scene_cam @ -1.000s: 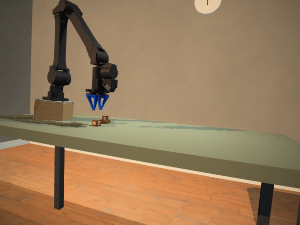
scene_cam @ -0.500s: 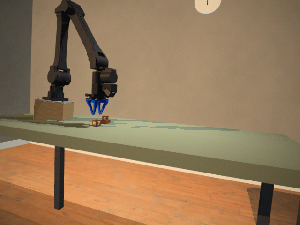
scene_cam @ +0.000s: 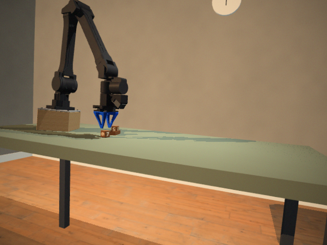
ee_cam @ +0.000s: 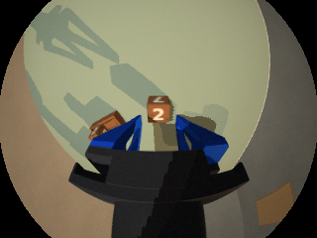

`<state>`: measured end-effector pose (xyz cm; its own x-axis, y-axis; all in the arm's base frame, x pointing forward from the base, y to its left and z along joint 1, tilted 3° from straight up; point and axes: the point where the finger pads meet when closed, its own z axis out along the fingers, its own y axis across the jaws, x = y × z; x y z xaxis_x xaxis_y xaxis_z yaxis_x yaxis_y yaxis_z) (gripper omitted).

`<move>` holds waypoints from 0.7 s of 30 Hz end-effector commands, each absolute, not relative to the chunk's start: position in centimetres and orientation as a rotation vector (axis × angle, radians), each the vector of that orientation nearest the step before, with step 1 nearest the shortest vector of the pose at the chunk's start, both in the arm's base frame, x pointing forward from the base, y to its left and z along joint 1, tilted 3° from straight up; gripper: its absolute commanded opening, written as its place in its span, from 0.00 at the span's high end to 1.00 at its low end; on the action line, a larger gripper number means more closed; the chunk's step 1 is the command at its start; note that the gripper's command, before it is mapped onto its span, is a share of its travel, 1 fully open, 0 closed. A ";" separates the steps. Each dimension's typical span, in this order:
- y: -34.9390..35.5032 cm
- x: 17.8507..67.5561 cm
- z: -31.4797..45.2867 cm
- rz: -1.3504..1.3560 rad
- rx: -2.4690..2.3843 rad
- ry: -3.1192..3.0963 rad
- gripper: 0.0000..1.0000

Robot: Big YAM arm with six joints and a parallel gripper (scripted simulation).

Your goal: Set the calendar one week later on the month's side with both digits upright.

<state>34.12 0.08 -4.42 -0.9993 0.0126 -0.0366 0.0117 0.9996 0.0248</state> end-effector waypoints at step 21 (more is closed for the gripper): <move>0.3 35.2 -4.2 0.039 0.022 3.075 0.54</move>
